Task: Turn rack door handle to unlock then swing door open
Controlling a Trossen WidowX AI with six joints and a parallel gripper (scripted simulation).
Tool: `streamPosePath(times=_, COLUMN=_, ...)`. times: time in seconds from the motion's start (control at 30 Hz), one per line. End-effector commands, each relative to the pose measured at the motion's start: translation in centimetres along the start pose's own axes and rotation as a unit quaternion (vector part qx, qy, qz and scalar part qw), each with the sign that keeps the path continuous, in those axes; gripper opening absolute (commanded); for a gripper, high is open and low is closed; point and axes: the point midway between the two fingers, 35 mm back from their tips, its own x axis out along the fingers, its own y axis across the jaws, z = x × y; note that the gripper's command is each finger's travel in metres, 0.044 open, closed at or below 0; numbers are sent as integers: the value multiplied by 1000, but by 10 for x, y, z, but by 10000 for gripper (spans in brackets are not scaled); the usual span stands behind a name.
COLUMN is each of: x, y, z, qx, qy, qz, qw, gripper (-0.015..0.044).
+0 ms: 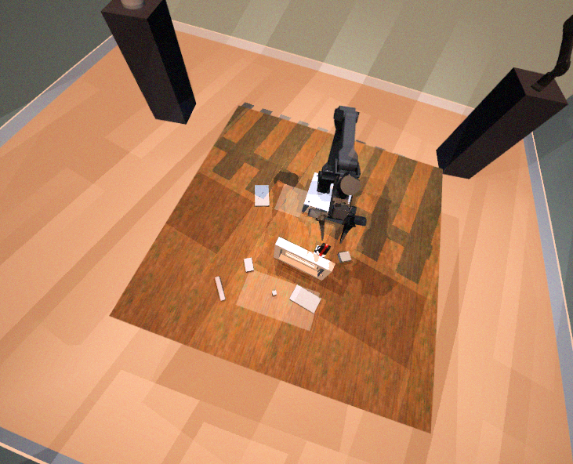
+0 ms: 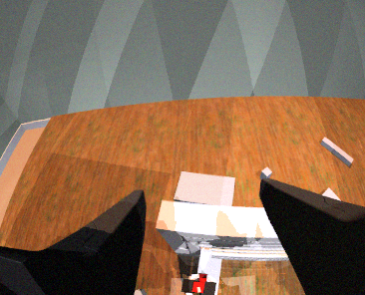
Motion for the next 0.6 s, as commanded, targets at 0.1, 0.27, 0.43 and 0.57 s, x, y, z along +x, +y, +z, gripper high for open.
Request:
streamPosePath(times=0.1, x=18, y=2, z=-15, qx=19, qy=87, qz=-8, qw=996, gripper=286)
streamPosePath(times=0.27, x=28, y=3, z=-27, qx=32, qy=152, qz=-17, qw=988, gripper=286)
streamPosePath(times=0.43, x=35, y=3, z=-40, qx=43, qy=215, qz=-29, qw=975, gripper=286)
streamPosePath(times=0.57, x=40, y=3, z=-50, qx=51, qy=263, qz=-39, qw=963, gripper=286)
